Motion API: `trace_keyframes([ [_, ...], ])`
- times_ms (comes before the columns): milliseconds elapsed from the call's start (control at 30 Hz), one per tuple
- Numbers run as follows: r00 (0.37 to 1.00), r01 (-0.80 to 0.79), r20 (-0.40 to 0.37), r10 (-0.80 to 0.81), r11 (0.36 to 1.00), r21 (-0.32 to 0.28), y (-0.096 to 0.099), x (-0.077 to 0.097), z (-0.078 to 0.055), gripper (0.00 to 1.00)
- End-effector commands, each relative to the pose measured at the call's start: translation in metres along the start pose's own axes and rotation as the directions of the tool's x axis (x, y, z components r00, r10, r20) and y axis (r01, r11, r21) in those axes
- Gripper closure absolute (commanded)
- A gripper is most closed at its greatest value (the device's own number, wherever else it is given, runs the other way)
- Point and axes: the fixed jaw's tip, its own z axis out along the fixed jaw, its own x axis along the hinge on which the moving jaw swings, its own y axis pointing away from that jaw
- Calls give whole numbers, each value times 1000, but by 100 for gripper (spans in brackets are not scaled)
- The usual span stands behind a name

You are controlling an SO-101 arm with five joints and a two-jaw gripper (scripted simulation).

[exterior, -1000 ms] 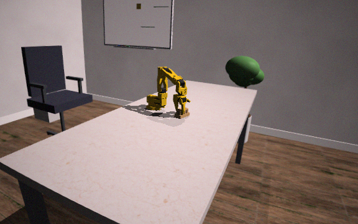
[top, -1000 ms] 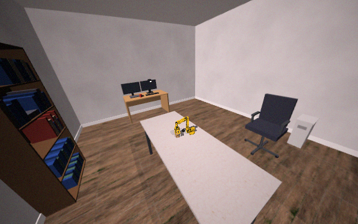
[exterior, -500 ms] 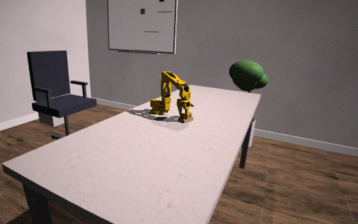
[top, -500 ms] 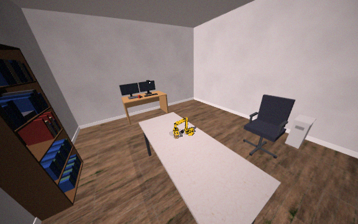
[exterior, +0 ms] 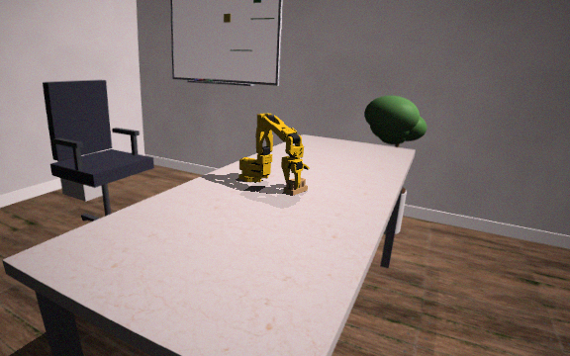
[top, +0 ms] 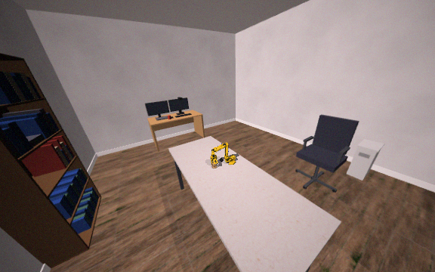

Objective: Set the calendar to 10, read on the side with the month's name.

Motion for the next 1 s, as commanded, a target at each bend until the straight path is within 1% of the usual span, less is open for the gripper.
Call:
trace_keyframes([
  [0,1000,5,-4,-4,999,37,-7,1,-8,100],
  [133,1000,5,-4,-4,999,37,-7,1,-15,100],
  [300,1000,5,-4,-4,999,37,-5,1,-30,100],
  [367,1000,5,-4,-4,999,37,-5,1,-30,100],
  [533,1000,5,-4,-4,999,37,-2,0,-44,100],
  [633,1000,5,-4,-4,999,37,0,0,-51,100],
  [767,1000,5,-4,-4,999,37,1,0,-55,100],
  [967,1000,5,-4,-4,999,37,1,0,-55,100],
])
